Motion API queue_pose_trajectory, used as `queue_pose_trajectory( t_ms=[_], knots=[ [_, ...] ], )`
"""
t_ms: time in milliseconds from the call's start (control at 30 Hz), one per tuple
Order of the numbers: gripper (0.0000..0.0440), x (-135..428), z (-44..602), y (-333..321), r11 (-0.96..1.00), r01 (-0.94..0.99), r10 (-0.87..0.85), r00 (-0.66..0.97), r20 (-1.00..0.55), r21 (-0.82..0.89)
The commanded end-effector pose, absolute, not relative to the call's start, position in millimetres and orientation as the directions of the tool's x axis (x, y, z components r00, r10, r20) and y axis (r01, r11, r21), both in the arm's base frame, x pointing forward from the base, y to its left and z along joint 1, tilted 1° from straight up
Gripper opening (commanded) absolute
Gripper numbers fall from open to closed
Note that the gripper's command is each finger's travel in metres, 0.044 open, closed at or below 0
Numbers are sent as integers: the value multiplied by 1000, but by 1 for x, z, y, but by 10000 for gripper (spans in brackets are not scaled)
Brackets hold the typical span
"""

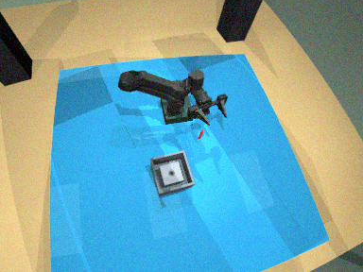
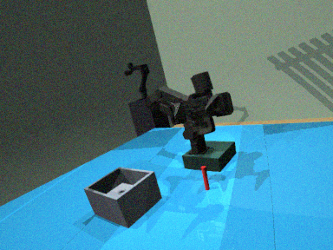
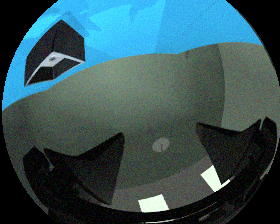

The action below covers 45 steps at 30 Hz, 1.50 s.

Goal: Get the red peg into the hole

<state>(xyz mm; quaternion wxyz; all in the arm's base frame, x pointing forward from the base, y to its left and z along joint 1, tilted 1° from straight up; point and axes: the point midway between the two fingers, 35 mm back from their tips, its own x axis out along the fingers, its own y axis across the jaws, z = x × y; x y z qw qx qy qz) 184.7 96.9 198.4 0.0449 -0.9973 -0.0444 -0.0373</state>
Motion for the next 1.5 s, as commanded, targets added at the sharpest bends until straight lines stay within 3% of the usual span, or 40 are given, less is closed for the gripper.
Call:
queue_pose_trajectory(
  t_ms=[0,67,433,833,1167,1467],
  knots=[
    [416,186,199,98,-994,92,88,994,71,-52],
    [440,188,201,100,-996,93,93,994,57,16],
    [440,199,205,107,-920,111,105,994,-36,375],
    [440,211,200,108,-698,191,95,980,-174,690],
    [440,219,190,104,-437,308,68,948,-310,845],
    [440,222,179,97,-173,442,30,896,-443,880]
  ],
)
